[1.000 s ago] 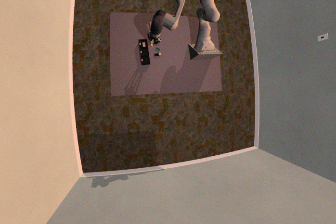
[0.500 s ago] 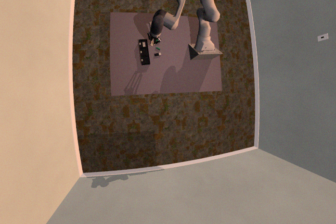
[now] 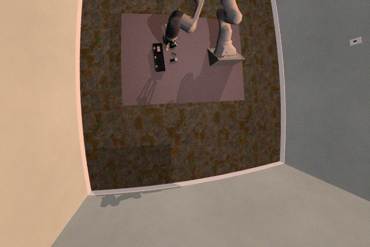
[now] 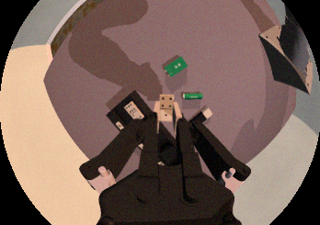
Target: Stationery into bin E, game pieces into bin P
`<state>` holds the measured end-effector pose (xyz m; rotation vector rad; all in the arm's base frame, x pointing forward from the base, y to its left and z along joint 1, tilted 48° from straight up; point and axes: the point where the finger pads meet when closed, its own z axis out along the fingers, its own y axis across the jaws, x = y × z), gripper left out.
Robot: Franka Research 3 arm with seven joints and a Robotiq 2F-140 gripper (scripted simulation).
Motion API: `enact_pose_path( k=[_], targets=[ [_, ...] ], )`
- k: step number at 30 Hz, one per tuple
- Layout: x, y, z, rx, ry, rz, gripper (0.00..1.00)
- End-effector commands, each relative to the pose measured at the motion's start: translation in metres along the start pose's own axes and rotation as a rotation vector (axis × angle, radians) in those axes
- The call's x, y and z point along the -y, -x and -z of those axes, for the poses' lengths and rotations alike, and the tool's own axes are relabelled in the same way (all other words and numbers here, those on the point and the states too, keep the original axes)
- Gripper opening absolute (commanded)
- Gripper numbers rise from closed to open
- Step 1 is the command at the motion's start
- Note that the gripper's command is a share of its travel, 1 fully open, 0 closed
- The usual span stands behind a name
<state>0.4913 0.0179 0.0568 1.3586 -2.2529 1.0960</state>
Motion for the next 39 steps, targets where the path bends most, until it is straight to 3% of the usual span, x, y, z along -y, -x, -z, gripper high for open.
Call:
enact_pose_path(
  k=[1,14,18,28,39],
  targets=[
    [0.001,0.000,0.002,0.001,0.000,0.002,0.13],
    [0.003,0.001,0.002,0.001,0.000,0.002,0.13],
    [0.025,0.011,0.002,0.002,-0.001,0.177,0.13],
    [0.077,0.035,0.002,0.017,-0.015,0.271,0.13],
    [0.077,0.034,0.002,0.016,-0.014,0.408,0.13]
  ],
)
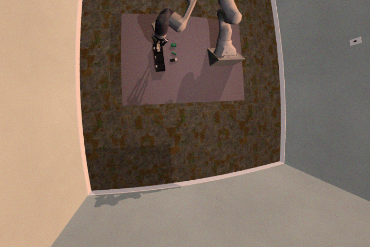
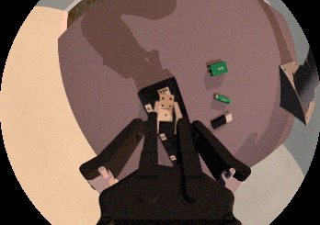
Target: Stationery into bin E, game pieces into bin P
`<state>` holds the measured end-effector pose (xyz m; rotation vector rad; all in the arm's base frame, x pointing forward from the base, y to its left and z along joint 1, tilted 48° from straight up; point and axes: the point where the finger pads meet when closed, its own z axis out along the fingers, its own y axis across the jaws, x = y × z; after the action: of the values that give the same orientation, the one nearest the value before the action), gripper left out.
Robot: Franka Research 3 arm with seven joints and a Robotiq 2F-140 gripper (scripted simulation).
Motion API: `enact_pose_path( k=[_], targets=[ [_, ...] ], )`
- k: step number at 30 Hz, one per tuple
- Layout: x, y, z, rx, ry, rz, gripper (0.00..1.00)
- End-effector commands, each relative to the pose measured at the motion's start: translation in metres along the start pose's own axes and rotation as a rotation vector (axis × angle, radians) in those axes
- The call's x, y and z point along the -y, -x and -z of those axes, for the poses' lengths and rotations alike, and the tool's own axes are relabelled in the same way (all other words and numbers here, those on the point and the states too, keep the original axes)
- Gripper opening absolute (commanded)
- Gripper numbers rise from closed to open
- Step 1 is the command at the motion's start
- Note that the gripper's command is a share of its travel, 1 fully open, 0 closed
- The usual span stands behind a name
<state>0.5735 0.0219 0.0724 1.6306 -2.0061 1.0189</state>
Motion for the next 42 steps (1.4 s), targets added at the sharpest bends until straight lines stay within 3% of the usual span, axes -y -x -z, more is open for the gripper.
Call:
enact_pose_path(
  k=[1,19,42],
  targets=[
    [0.0009,-0.0021,-0.0007,-0.005,0.010,0.157,0.13],
    [0.0002,-0.0034,-0.0006,-0.014,0.027,0.409,0.13],
    [-0.0002,-0.0022,-0.0006,-0.014,0.027,0.409,0.13]
  ],
)
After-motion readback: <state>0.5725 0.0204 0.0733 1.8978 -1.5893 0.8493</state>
